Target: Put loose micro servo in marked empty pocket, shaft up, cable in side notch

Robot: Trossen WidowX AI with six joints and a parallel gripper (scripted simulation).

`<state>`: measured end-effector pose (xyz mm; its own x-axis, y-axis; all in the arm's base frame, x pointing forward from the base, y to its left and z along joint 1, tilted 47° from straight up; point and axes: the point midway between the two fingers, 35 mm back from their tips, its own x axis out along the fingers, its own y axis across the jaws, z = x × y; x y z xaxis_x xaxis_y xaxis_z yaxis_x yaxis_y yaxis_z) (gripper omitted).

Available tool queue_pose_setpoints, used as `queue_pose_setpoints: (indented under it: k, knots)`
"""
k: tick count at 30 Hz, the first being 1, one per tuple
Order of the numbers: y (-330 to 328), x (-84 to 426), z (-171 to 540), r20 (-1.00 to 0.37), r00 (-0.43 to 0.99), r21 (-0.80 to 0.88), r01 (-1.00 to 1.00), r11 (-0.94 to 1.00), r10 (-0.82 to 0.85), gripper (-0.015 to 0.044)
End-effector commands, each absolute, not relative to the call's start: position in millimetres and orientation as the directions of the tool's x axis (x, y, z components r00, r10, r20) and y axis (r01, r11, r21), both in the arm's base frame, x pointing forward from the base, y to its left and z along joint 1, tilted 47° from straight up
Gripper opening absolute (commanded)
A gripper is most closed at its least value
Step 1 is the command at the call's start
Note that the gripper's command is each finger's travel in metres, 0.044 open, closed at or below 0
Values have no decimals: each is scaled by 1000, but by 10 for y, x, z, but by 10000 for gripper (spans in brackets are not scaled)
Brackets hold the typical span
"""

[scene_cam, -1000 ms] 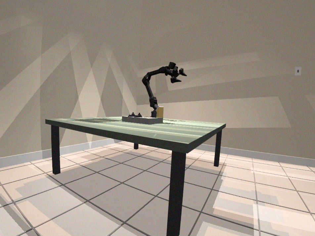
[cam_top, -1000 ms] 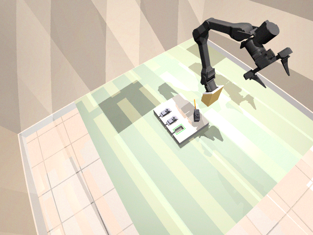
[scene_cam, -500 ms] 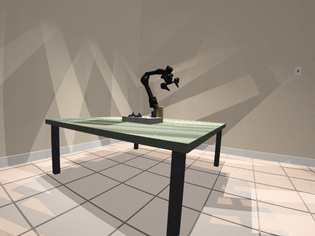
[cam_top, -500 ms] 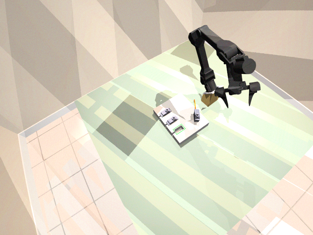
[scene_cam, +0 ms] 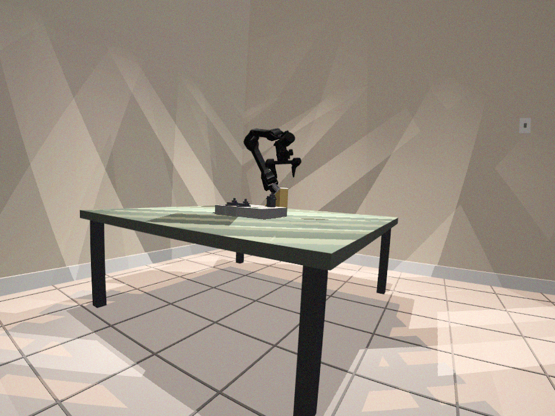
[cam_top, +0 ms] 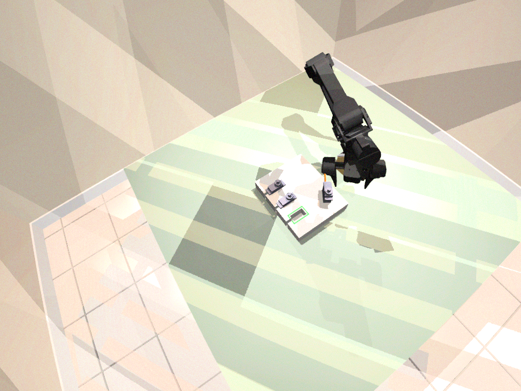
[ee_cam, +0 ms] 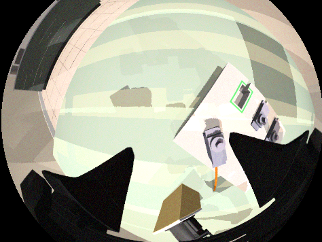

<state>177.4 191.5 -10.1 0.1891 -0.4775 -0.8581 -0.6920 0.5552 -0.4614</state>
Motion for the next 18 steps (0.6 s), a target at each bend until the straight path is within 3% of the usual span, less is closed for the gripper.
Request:
queue_pose_setpoints:
  k: [1, 8, 18]
  knots:
    - [1489, 1844, -94, -794, 138, -484, -733, 478, -592, 440]
    - [936, 1868, -4, -697, 53, -458, -800, 387, -716, 440]
    - [848, 1874, -66, -694, 51, -457, -802, 385, -718, 440]
